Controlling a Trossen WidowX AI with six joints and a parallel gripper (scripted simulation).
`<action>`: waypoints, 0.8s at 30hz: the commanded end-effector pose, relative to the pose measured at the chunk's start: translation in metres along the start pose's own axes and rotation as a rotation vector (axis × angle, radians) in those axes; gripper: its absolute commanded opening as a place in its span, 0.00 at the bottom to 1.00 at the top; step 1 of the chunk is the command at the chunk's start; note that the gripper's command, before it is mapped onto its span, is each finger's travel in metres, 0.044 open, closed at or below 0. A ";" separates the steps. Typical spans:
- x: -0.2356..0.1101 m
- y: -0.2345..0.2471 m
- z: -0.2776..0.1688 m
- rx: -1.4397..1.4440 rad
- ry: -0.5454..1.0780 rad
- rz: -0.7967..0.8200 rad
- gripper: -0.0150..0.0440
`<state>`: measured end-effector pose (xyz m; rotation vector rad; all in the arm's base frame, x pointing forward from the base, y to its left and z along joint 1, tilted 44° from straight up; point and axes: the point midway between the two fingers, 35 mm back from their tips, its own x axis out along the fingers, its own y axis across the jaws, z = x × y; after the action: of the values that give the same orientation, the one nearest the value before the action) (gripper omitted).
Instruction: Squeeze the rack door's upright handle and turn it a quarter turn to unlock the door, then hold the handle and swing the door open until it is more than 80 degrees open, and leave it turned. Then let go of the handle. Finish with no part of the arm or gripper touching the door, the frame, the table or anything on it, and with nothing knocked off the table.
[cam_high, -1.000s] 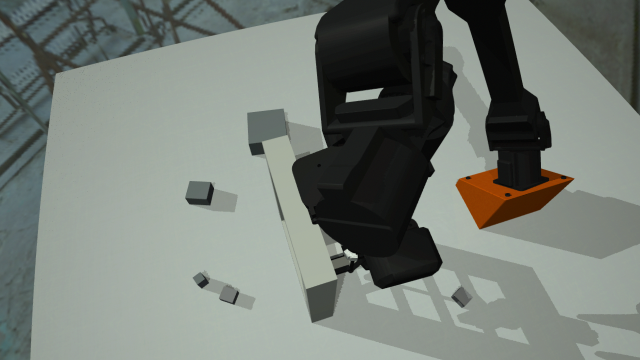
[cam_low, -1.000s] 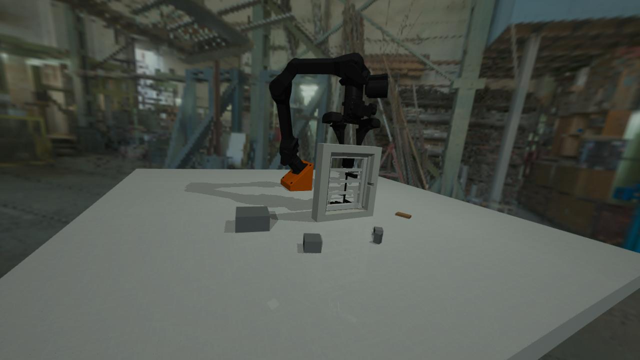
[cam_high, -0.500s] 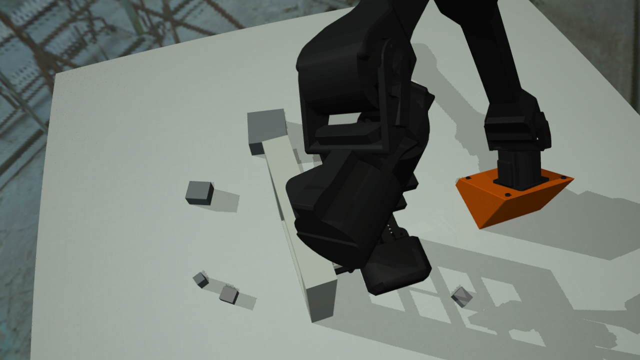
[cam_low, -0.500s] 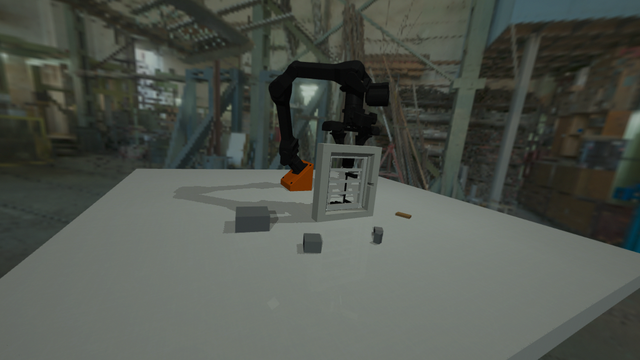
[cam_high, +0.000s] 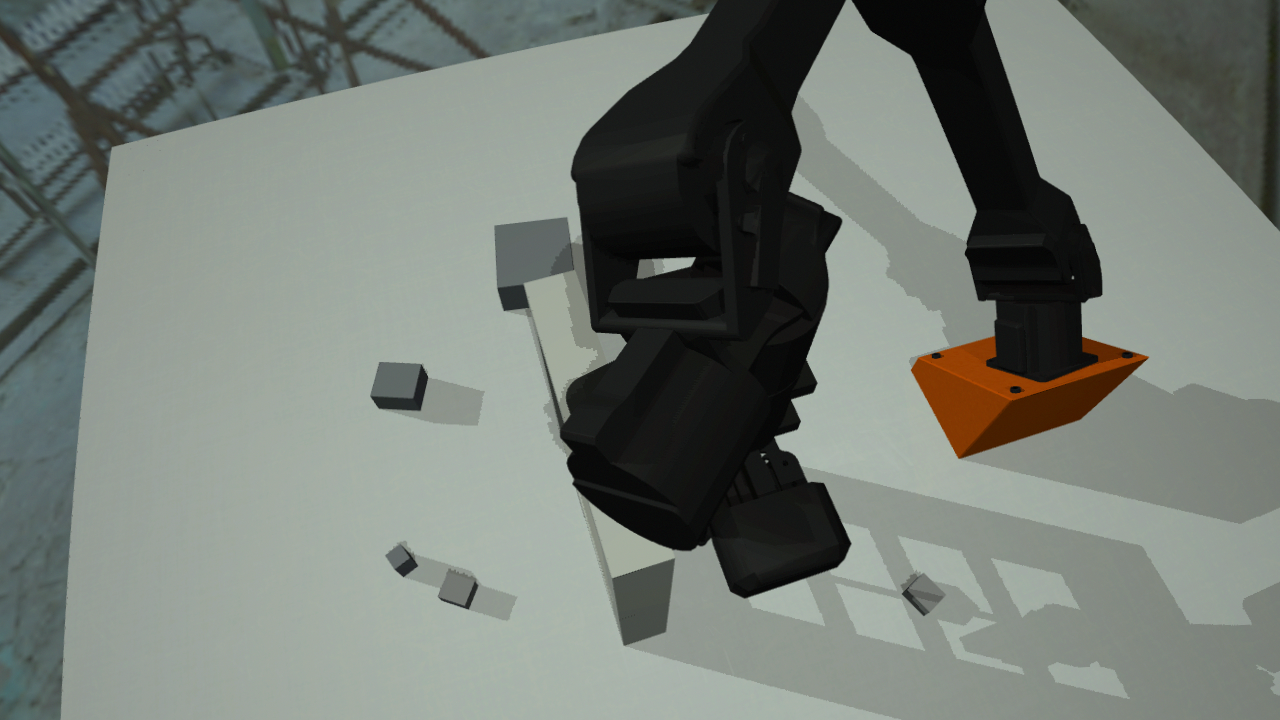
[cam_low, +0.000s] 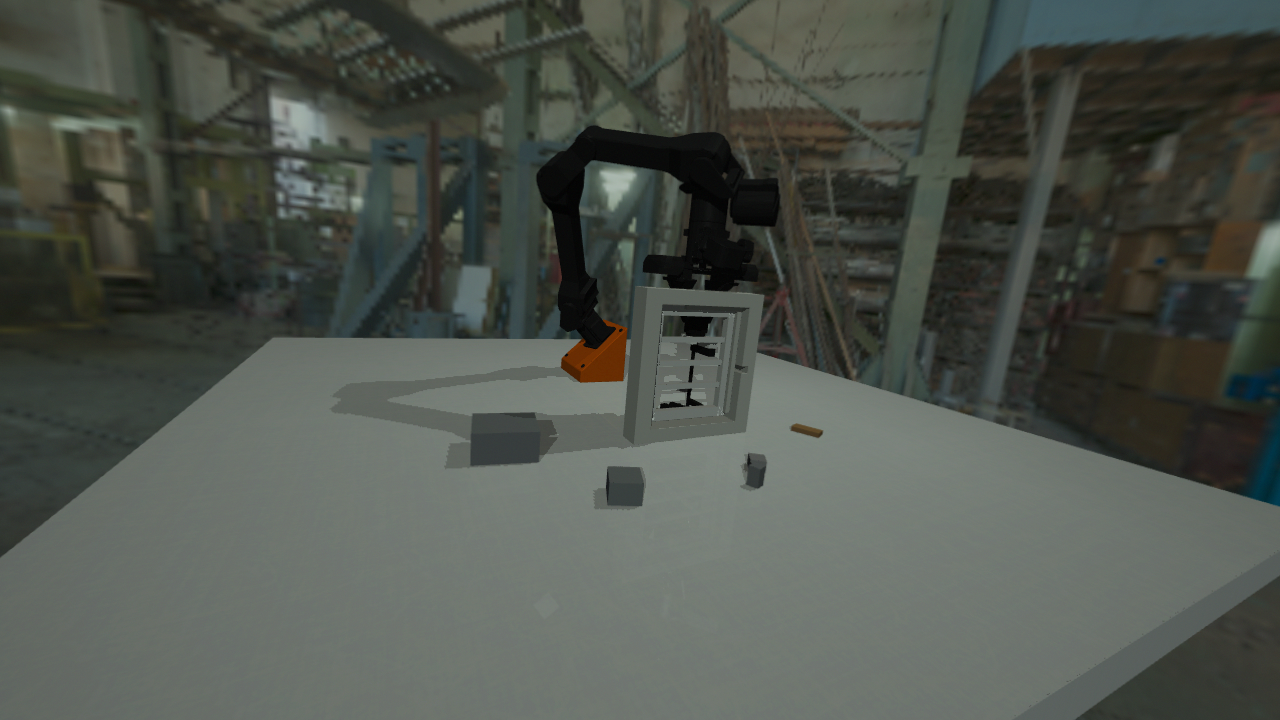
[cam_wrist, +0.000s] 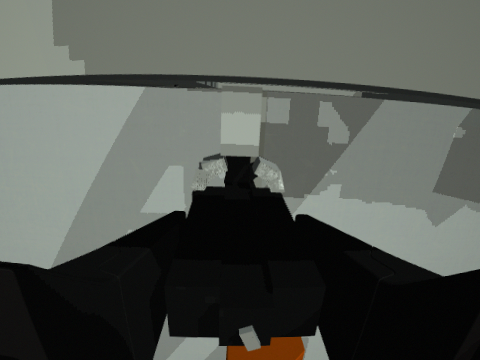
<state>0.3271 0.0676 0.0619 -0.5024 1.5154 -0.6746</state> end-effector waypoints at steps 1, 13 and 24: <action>0.001 0.001 0.000 -0.004 0.006 0.004 0.43; 0.001 0.001 0.000 -0.004 0.006 0.004 0.30; 0.001 0.001 0.000 -0.274 0.006 0.005 0.28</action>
<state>0.3269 0.0677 0.0611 -0.6070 1.5741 -0.5656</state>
